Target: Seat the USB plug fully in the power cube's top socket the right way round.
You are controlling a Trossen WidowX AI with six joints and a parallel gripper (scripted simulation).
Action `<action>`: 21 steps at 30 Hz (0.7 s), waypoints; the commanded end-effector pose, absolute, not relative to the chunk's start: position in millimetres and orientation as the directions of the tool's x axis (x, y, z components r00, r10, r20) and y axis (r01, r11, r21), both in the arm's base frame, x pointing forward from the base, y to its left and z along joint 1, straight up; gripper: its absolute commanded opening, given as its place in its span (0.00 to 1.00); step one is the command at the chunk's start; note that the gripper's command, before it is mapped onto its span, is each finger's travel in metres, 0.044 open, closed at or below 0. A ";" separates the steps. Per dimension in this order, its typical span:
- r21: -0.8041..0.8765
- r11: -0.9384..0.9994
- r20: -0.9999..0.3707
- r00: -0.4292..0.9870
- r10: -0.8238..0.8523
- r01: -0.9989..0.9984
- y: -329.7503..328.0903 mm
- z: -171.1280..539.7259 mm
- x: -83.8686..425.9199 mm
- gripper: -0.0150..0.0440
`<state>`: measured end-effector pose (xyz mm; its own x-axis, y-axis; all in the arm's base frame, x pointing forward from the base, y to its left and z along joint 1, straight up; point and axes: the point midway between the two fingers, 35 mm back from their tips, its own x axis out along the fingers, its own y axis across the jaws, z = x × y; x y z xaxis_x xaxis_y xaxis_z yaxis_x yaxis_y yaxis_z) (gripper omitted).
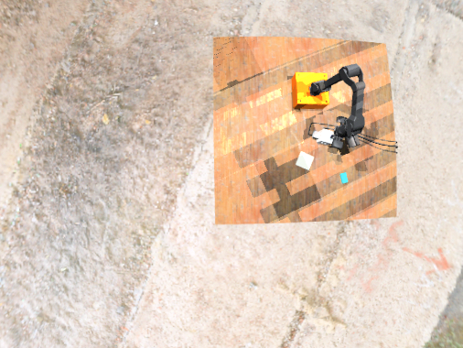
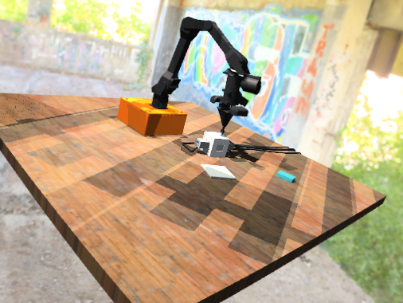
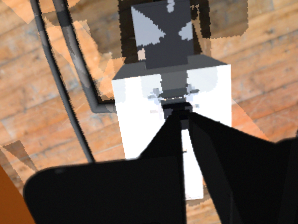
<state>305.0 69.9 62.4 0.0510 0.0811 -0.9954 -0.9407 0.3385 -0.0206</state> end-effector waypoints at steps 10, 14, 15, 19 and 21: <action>-0.020 0.334 -0.995 0.052 0.086 -0.942 70.8 60.6 305.3 0.25; -0.020 0.334 -0.995 0.052 0.086 -0.942 70.8 60.1 305.3 0.25; -0.020 0.334 -0.995 0.052 0.086 -0.942 70.8 60.0 305.4 0.25; -0.020 0.334 -0.995 0.052 0.086 -0.942 70.8 59.5 305.4 0.25; -0.020 0.334 -0.995 0.052 0.086 -0.942 70.8 59.3 305.4 0.25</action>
